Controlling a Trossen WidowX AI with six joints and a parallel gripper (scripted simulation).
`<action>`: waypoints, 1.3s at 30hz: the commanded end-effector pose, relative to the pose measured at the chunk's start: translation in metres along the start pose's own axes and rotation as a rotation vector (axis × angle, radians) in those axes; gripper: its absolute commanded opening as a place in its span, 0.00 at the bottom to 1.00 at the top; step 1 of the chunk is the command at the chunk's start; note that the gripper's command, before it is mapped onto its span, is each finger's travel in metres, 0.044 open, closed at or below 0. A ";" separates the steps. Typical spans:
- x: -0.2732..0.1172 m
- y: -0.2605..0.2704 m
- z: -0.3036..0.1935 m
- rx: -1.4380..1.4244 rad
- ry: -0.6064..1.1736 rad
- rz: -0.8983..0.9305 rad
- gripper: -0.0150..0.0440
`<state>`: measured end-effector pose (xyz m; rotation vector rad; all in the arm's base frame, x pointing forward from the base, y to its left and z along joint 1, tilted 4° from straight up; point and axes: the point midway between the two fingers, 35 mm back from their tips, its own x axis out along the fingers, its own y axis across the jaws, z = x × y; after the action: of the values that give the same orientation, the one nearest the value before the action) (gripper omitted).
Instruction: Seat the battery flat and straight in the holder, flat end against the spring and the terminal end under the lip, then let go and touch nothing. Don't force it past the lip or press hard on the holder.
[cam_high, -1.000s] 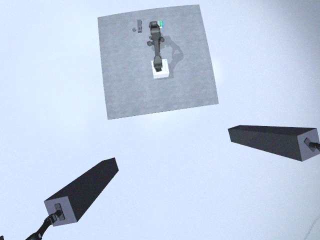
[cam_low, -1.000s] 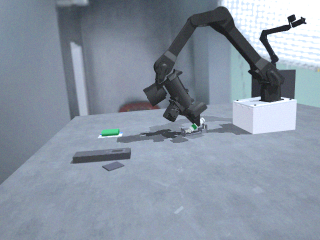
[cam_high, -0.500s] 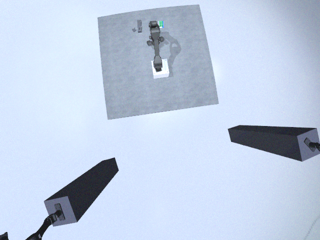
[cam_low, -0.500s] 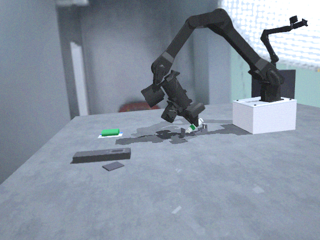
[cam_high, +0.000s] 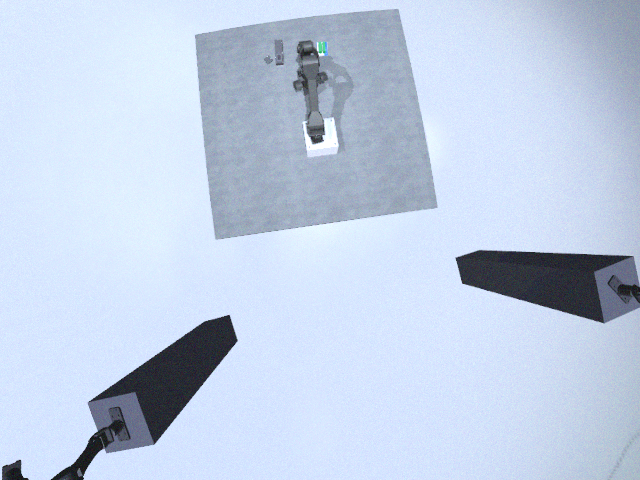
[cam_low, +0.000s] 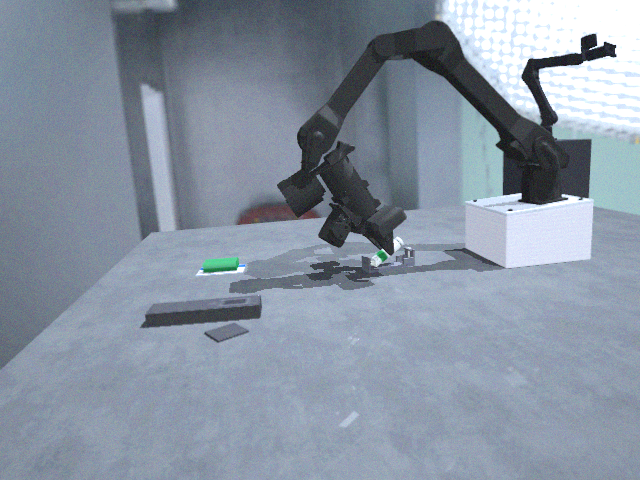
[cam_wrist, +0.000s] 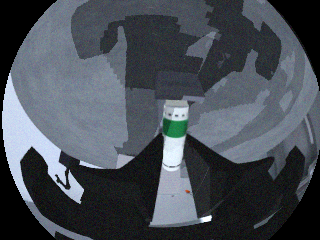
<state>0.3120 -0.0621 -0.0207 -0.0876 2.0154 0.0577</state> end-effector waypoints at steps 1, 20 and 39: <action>-0.001 0.000 0.006 0.006 -0.006 0.003 0.35; -0.001 0.000 0.009 0.006 -0.051 0.007 0.35; 0.004 -0.001 0.008 0.006 -0.142 0.013 0.35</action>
<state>0.3122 -0.0626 -0.0267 -0.0676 1.9165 0.0588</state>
